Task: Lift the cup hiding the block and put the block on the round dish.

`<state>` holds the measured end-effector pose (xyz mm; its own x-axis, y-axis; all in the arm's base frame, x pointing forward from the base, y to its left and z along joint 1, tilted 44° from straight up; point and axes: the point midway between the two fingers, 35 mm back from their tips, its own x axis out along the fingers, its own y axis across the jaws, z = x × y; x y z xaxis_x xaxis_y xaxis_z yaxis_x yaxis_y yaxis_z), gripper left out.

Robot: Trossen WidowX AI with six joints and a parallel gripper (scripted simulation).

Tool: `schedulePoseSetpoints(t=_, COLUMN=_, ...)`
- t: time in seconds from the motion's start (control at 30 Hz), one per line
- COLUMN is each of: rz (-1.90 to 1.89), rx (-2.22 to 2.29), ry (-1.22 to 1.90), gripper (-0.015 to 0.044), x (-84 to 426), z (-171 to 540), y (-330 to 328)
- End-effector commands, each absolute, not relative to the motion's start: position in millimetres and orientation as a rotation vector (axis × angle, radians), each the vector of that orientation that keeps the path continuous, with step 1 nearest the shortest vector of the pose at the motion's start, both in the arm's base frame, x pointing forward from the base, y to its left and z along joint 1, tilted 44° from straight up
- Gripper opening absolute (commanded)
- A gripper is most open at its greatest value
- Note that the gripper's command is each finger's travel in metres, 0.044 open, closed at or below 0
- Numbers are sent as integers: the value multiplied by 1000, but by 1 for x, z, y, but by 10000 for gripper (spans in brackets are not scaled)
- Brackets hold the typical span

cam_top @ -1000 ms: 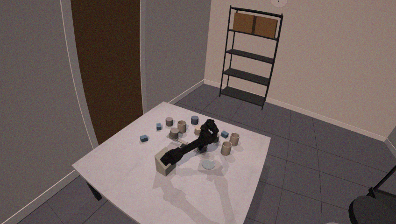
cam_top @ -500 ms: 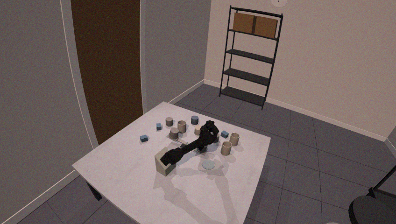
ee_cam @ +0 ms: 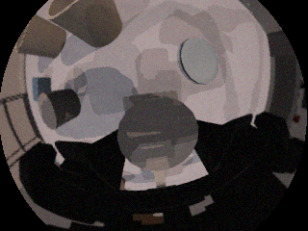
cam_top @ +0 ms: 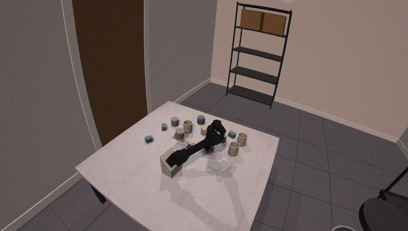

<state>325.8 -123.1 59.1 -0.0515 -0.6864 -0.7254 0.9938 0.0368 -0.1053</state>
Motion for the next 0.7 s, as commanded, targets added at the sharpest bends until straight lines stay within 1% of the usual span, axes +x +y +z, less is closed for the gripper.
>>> schedulePoseSetpoints(t=0.0, rz=-1475, rx=552, ry=720, gripper=0, x=330, z=64, y=-117)
schedulePoseSetpoints(t=0.67, rz=-1473, rx=556, ry=724, gripper=0, x=334, z=81, y=-100)
